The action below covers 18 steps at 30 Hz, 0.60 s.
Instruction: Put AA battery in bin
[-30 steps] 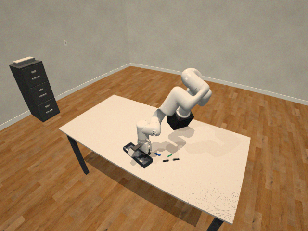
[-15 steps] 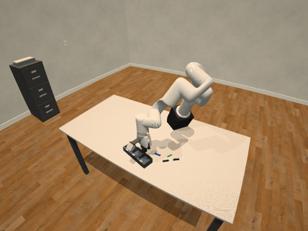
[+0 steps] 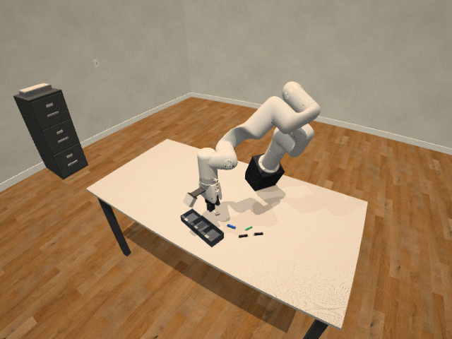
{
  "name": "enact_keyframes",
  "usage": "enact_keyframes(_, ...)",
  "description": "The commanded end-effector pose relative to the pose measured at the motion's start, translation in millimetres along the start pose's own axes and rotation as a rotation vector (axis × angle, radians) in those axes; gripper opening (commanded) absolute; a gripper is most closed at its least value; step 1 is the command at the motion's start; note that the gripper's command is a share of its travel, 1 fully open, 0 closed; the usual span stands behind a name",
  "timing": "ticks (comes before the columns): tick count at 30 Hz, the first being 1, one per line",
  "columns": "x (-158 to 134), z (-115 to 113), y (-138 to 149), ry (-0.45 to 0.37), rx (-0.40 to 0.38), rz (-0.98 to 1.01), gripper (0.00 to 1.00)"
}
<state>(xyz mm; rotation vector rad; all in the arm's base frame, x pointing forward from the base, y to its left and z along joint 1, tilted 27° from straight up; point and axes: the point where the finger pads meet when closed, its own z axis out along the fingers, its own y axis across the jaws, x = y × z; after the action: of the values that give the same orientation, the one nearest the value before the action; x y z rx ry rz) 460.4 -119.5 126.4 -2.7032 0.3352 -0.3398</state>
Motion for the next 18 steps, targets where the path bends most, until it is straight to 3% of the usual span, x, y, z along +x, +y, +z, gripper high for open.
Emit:
enact_keyframes(1, 1, -3, 0, 0.003, 0.000, -0.001, 0.07)
enact_keyframes(3, 1, -3, 0, 0.003, 0.000, -0.001, 0.07)
enact_keyframes(4, -4, 3, -1, 0.003, 0.000, 0.049, 0.28)
enact_keyframes(13, -54, 59, -9, -0.003, 0.003, 0.368, 0.28)
enact_keyframes(15, -54, 59, -9, -0.003, 0.003, 0.368, 0.28)
enact_keyframes(18, -71, 77, -12, -0.008, 0.003, 0.507, 0.28)
